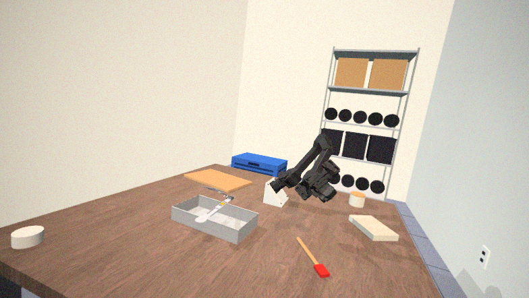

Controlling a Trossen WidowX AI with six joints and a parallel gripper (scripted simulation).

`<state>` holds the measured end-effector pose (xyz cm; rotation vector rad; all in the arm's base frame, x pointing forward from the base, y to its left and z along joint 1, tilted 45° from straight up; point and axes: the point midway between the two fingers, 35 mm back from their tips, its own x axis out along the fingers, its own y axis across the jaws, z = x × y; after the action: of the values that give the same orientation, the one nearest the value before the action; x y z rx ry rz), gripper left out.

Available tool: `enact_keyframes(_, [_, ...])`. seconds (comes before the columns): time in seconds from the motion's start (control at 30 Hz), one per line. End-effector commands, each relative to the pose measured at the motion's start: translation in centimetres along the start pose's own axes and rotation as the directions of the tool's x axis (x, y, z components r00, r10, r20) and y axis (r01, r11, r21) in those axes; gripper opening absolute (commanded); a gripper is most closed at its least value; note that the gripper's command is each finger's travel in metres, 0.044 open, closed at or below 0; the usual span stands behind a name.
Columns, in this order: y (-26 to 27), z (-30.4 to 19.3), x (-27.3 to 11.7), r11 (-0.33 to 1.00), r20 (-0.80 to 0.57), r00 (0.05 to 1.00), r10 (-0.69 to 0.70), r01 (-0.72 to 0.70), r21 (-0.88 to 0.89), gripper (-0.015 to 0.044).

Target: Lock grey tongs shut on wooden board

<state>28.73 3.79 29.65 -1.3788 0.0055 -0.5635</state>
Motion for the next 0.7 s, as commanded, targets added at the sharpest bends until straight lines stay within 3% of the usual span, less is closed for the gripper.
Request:
enact_keyframes(0.0, [0.0, 0.0, 0.0, 1.0, 0.0, 1.0, 0.0, 0.0, 0.0, 0.0426])
enact_keyframes(0.17, [1.5, 1.2, 1.8, 0.995, 0.03, 0.998, 0.055, -0.058, 0.084, 0.0295])
enact_keyframes(0.4, [7.4, 2.8, 6.6, 0.89, 0.079, 0.958, 0.277, -0.286, 0.355, 0.0111])
enact_keyframes(0.5, [9.9, 2.4, 8.1, 0.807, 0.073, 0.924, 0.375, -0.364, 0.466, 0.0032])
enact_keyframes(0.67, [15.1, 0.5, 10.5, 0.554, 0.036, 0.812, 0.583, -0.429, 0.714, -0.0099])
